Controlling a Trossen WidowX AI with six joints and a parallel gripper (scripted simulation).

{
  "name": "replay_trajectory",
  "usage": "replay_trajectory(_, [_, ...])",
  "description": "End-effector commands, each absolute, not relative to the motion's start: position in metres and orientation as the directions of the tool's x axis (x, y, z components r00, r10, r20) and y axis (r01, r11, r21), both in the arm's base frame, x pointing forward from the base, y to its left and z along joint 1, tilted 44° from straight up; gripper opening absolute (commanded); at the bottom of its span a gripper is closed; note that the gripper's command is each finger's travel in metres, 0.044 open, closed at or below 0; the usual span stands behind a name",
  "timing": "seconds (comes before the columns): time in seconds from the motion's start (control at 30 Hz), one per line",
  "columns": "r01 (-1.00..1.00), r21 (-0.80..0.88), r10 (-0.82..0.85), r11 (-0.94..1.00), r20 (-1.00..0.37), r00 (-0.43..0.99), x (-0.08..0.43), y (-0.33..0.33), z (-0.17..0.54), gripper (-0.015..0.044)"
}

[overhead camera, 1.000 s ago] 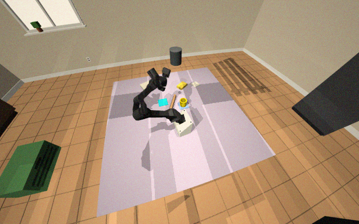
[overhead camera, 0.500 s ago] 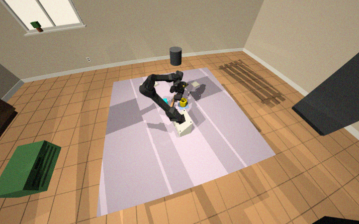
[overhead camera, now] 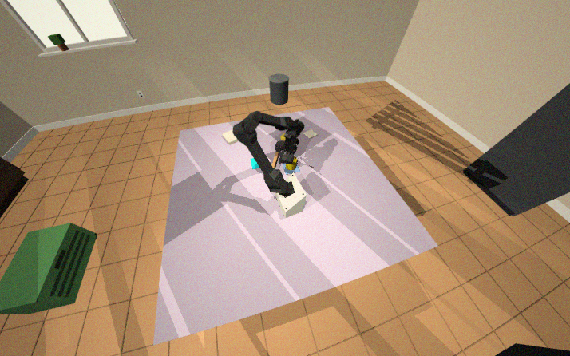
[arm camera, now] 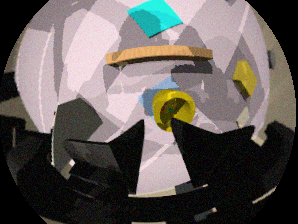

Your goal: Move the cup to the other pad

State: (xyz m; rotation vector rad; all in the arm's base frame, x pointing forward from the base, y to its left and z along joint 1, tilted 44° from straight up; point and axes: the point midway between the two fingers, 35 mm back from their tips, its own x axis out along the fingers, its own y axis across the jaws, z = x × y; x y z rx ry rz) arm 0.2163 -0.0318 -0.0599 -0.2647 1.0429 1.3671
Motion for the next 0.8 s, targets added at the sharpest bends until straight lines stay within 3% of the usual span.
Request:
replay_trajectory(0.0, [-0.884, 0.396, 0.671, 0.248, -0.728, -0.138, 0.217, -0.029, -0.064, 0.0167])
replay_trajectory(0.77, [-0.884, 0.396, 0.672, 0.247, -0.728, -0.137, 0.213, -0.004, -0.092, 0.0167])
